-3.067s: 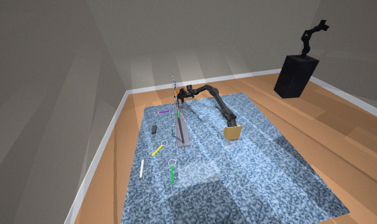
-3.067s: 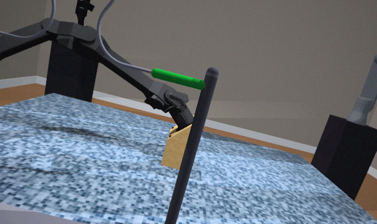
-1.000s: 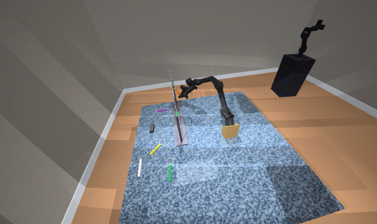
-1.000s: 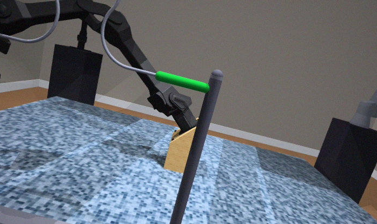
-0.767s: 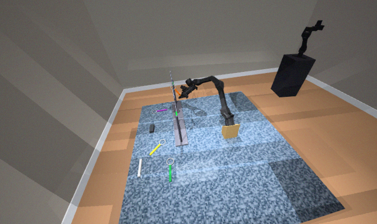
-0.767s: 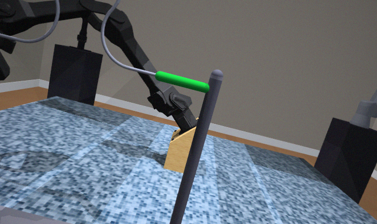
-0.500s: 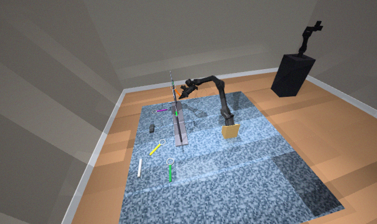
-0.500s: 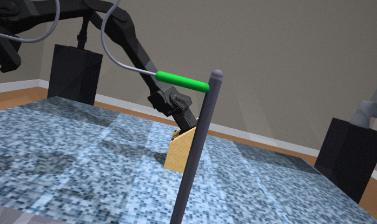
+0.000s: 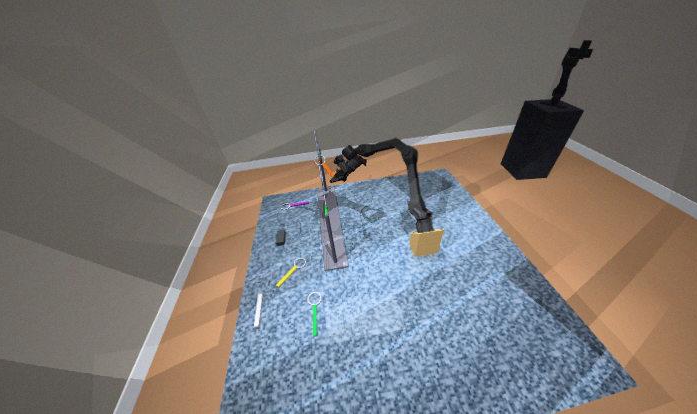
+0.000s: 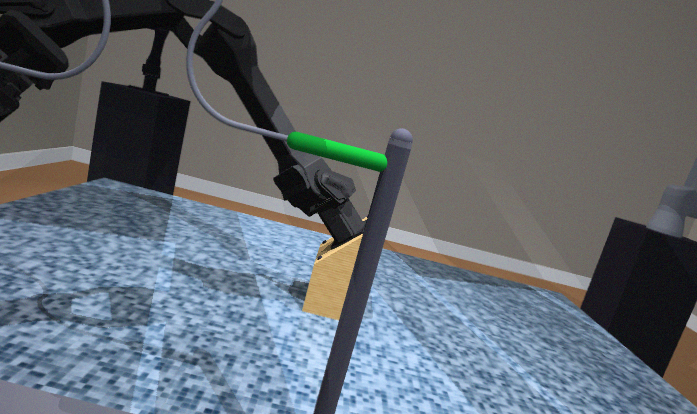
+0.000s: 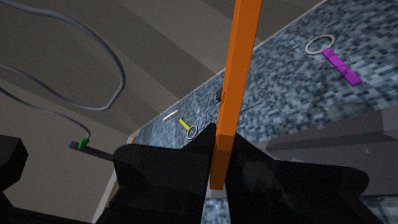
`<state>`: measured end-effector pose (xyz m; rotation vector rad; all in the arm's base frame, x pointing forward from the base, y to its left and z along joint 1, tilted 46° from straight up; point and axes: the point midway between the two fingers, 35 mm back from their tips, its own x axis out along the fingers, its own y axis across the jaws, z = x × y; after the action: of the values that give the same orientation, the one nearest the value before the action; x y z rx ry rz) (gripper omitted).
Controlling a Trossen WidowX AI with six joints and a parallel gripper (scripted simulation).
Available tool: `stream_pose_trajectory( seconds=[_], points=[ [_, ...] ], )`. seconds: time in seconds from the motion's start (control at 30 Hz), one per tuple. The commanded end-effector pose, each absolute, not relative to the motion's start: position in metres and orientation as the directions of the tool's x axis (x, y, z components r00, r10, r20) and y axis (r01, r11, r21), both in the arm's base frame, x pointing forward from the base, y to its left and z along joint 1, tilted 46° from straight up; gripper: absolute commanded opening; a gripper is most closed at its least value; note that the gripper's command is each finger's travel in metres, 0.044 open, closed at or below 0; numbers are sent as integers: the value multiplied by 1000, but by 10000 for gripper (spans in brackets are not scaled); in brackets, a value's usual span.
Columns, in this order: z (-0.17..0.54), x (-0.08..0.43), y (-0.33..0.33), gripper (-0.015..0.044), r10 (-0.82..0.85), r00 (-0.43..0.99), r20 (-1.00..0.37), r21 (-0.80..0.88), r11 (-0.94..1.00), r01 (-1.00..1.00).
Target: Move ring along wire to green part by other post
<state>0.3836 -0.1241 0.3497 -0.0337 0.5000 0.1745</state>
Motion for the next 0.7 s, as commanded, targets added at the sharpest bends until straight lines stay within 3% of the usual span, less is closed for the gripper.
stream_pose_trajectory(
  seconds=[0.0, 0.67],
  points=[
    [349, 380, -107, -150, 218, 852, -476, 128, 976, -178],
    [376, 368, -39, -150, 438, 814, -383, 590, 793, -149]
  ],
)
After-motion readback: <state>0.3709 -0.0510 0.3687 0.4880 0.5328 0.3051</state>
